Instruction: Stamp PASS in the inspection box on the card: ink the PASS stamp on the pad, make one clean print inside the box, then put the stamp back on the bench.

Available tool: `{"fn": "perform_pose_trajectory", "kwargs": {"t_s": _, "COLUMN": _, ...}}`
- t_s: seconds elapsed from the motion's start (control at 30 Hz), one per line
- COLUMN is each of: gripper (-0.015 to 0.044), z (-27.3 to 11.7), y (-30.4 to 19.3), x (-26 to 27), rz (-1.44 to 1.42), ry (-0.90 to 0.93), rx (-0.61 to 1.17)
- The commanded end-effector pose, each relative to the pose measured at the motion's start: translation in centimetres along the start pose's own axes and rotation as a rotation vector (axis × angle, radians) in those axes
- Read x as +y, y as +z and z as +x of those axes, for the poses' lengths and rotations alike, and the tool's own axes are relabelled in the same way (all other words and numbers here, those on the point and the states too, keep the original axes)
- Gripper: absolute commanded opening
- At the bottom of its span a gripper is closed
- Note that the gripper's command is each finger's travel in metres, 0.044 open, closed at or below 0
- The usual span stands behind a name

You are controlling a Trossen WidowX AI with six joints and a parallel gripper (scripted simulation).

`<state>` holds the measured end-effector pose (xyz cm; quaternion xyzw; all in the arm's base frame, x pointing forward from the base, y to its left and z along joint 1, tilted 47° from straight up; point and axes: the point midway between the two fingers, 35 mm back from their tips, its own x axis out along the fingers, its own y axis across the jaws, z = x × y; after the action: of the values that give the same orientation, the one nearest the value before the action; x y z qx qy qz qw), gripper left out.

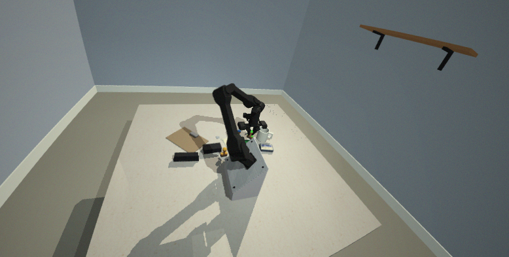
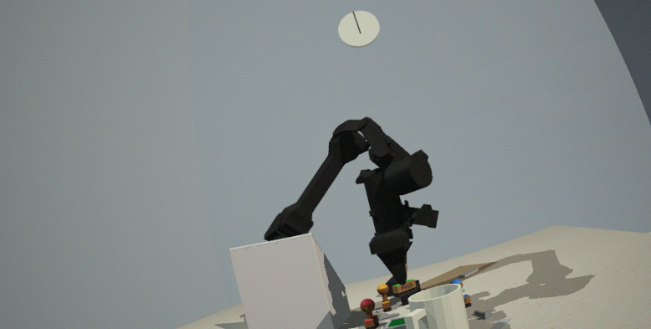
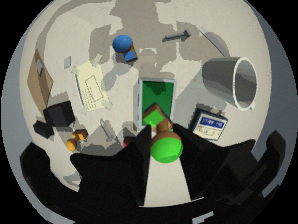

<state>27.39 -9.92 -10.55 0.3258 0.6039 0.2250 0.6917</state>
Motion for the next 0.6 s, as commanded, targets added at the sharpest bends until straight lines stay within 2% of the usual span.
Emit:
{"fn": "perform_pose_trajectory", "kwargs": {"t_s": 0.0, "gripper": 0.0, "z": 0.4, "y": -0.1, "x": -0.1, "rz": -0.001, "ry": 0.0, "rx": 0.002}}
{"fn": "perform_pose_trajectory", "kwargs": {"t_s": 0.57, "gripper": 0.0, "z": 1.5, "y": 0.0, "x": -0.1, "rz": -0.001, "ry": 0.0, "rx": 0.002}}
